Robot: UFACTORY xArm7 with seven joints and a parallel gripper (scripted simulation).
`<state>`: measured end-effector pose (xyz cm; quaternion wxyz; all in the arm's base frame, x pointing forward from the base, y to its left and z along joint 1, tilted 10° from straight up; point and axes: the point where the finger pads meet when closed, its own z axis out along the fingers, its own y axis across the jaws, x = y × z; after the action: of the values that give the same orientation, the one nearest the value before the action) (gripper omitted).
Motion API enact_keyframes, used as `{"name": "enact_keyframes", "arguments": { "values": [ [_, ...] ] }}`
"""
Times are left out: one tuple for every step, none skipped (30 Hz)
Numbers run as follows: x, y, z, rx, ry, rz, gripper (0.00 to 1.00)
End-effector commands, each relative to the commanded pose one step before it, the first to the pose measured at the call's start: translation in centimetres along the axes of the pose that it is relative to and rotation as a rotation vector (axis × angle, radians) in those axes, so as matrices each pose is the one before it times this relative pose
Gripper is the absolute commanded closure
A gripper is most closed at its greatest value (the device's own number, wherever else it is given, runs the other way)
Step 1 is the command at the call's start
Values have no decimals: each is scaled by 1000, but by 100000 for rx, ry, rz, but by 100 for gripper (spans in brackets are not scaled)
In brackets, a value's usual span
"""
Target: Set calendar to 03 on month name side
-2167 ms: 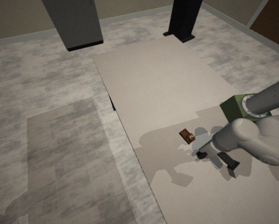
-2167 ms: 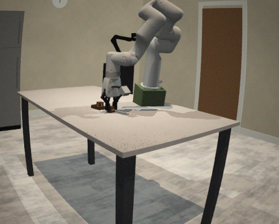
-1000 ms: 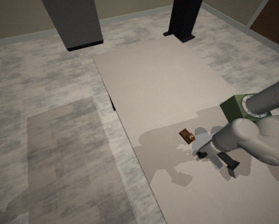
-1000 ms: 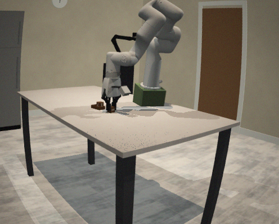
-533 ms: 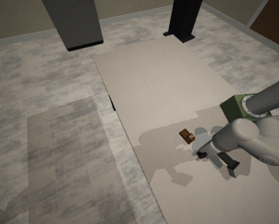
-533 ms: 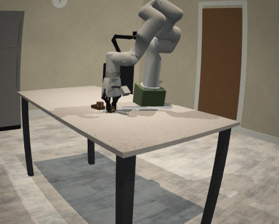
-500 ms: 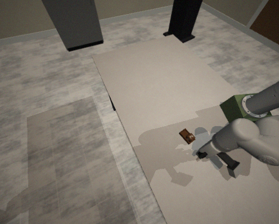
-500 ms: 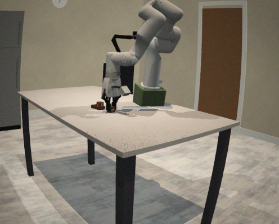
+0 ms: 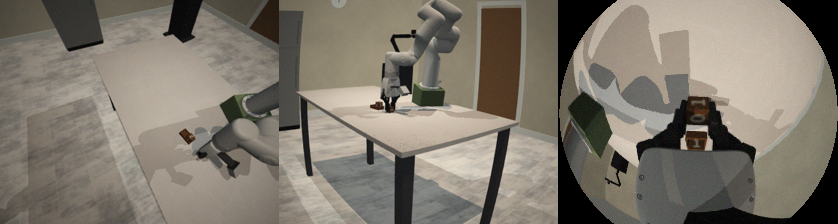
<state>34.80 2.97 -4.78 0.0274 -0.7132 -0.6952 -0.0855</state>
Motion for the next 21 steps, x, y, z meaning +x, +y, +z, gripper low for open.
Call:
{"name": "enact_keyframes", "arguments": {
  "values": [
    [-17, 90, -73, -218, 23, 77, 73],
    [1, 0, -20, -1, 2, 1, 73],
    [1, 1, -31, -1, 3, 1, 73],
    [1, 1, -45, -1, 3, 1, 73],
    [1, 1, -61, -1, 3, 1, 73],
    [0, 0, -78, 0, 1, 0, 73],
    [0, 0, 0, 0, 0, 0, 73],
    [0, 0, 0, 0, 0, 0, 73],
    [-1, 0, -97, 1, -3, -1, 73],
    [-3, -2, -116, 3, -9, -3, 73],
    [2, 2, -132, -3, 9, 3, 73],
    [1, 1, -151, -1, 3, 1, 73],
    [-3, -2, -171, 3, -10, -3, 73],
    [2, 2, -183, -3, 8, 2, 73],
    [0, 0, -200, 0, -1, 0, 73],
    [-1, 0, -214, 1, -3, -1, 73],
    [1, 1, -225, -2, 4, 1, 73],
    [-2, -1, -237, 2, -6, -2, 73],
    [1, 2, -245, -3, 5, 1, 73],
    [-1, -1, -254, 1, -4, -1, 73],
    [1, 1, -259, -1, 2, 0, 73]
  ]
}}
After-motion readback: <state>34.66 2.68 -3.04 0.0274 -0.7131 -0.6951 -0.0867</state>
